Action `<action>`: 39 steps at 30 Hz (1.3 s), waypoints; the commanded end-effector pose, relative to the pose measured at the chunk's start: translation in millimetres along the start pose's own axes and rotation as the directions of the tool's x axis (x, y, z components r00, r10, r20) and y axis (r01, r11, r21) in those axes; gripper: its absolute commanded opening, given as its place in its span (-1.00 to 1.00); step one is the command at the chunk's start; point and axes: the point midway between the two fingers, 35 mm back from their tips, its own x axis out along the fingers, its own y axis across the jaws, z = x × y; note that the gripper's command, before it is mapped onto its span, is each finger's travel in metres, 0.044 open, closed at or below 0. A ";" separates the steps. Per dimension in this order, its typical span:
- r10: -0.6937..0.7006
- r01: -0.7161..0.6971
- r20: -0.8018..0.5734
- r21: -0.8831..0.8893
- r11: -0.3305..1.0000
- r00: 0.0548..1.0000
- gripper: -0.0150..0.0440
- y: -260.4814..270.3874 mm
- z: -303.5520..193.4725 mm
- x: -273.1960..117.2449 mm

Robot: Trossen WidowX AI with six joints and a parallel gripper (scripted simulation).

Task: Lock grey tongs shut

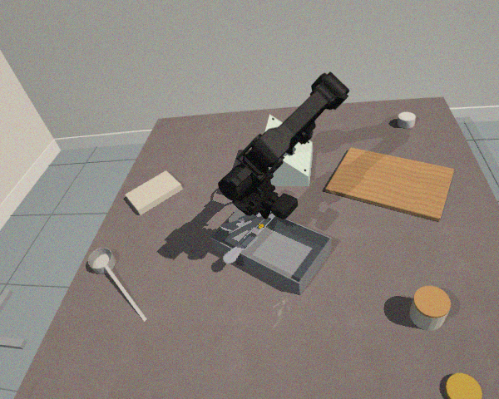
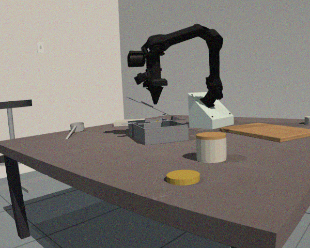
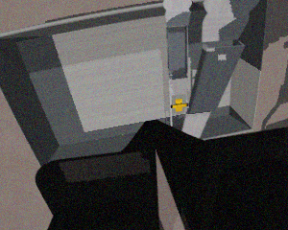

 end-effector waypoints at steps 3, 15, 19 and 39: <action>0.005 -0.005 0.001 0.009 1.000 1.000 -1.00 0.3 1.0 0.7; 0.005 -0.005 0.001 0.009 1.000 1.000 -1.00 0.7 2.3 19.3; 0.005 -0.005 0.001 0.009 1.000 1.000 -1.00 0.8 2.5 25.8; 0.007 -0.007 0.000 0.009 1.000 1.000 -1.00 1.3 1.2 57.6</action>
